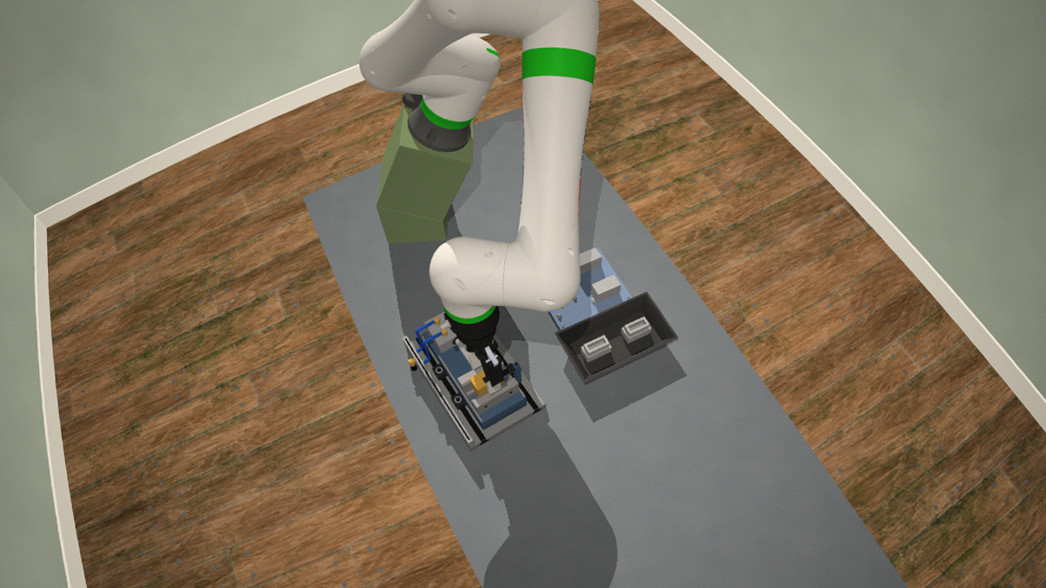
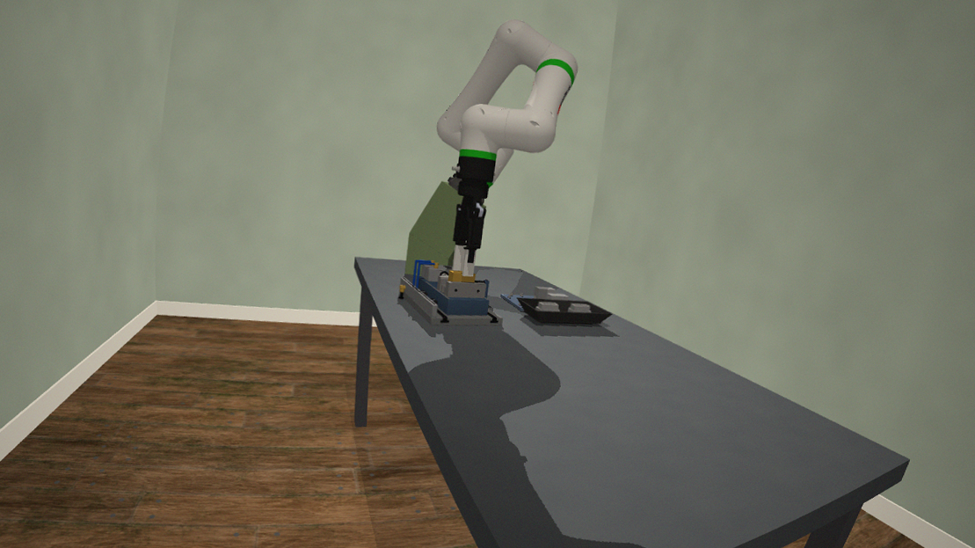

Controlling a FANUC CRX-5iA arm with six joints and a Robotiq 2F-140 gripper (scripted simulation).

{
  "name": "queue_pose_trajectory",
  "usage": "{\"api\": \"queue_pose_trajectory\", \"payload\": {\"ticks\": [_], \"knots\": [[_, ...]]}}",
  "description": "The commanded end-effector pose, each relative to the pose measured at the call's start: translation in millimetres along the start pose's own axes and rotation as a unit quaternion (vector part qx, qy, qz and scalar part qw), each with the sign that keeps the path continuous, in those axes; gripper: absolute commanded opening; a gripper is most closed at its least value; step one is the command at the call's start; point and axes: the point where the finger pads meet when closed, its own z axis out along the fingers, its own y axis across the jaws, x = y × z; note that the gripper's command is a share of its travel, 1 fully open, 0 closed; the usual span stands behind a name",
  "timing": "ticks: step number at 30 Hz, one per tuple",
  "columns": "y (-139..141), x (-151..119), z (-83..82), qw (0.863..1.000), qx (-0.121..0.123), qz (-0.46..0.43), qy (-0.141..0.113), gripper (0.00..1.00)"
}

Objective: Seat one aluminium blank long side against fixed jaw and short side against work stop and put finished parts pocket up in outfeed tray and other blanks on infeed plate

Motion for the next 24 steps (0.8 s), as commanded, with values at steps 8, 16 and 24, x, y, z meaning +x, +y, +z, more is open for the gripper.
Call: {"api": "queue_pose_trajectory", "payload": {"ticks": [8,16,24], "knots": [[0.1,-0.2,4.3,1.000,0.000,0.000,0.000,0.40],[0.1,-0.2,6.8,1.000,0.000,0.000,0.000,0.40],[0.1,-0.2,7.6,1.000,0.000,0.000,0.000,0.40]]}}
